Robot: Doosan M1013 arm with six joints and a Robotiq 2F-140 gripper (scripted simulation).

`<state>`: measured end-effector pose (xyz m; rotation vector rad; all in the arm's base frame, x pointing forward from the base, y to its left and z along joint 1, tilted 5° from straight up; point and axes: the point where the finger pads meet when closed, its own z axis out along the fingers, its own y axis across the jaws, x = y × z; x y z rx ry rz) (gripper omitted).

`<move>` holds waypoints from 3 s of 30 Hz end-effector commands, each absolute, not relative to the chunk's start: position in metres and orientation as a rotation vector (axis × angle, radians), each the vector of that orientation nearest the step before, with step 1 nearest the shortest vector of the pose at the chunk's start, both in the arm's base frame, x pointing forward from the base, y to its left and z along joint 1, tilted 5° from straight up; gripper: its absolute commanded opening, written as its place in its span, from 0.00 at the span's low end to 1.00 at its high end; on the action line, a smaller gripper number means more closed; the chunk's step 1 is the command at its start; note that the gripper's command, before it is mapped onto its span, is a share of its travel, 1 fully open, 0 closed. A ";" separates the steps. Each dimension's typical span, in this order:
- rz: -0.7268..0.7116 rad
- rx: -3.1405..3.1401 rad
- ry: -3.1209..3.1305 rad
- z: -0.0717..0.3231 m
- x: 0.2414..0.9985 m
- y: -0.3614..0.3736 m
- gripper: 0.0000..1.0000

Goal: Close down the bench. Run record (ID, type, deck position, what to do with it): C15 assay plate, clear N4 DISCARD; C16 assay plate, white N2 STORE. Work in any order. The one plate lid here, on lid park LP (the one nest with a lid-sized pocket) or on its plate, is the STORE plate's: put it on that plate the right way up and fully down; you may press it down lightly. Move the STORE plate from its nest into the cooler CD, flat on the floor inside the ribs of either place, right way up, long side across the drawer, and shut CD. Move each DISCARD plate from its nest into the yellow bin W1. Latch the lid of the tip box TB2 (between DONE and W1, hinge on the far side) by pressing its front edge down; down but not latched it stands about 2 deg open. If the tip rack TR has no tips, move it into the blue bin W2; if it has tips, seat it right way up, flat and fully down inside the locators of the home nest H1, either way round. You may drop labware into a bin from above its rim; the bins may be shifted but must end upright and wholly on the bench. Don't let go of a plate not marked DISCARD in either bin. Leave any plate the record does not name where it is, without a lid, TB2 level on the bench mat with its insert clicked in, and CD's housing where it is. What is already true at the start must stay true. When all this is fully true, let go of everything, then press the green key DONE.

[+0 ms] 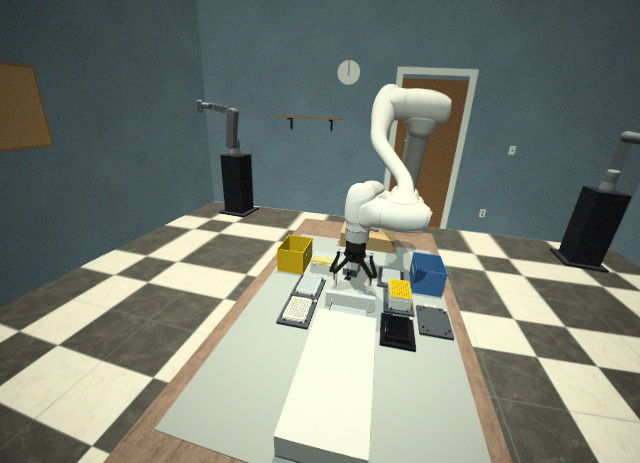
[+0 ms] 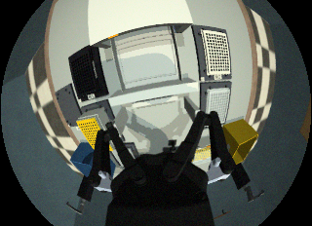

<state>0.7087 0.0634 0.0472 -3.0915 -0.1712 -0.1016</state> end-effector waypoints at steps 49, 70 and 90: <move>-0.102 -3.091 -0.171 0.004 0.711 0.065 0.64; -0.102 -3.091 -0.171 0.004 0.711 0.065 0.55; -0.102 -3.091 -0.171 0.004 0.711 0.065 0.00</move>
